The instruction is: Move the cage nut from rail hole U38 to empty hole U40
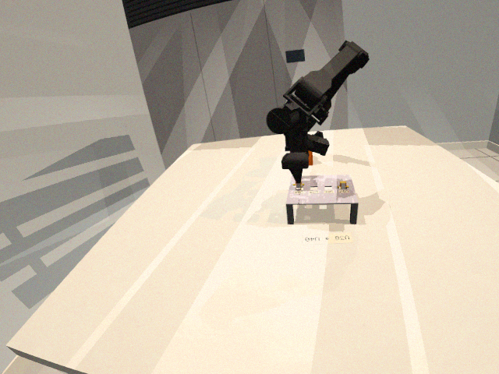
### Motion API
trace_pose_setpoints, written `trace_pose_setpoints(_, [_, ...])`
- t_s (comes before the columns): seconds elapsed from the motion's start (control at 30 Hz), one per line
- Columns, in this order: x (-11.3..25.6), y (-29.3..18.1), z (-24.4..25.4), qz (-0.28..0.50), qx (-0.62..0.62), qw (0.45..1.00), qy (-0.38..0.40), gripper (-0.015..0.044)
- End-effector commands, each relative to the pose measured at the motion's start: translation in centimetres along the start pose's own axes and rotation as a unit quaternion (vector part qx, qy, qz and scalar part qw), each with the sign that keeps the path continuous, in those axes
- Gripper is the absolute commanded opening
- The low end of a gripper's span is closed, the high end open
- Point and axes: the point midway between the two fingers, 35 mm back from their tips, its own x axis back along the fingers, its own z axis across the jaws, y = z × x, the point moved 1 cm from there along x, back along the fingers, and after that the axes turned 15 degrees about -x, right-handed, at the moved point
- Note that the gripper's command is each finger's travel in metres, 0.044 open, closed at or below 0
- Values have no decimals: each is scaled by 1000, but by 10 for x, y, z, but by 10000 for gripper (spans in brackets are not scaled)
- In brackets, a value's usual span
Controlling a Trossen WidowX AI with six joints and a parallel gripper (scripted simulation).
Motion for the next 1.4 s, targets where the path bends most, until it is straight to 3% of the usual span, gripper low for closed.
trace_pose_setpoints(0.0, [0, 0, 1, -4, -2, 1000, -3, 28])
trace_pose_setpoints(1.37, [-2, 0, 3, -9, -2, 1000, -25, 28])
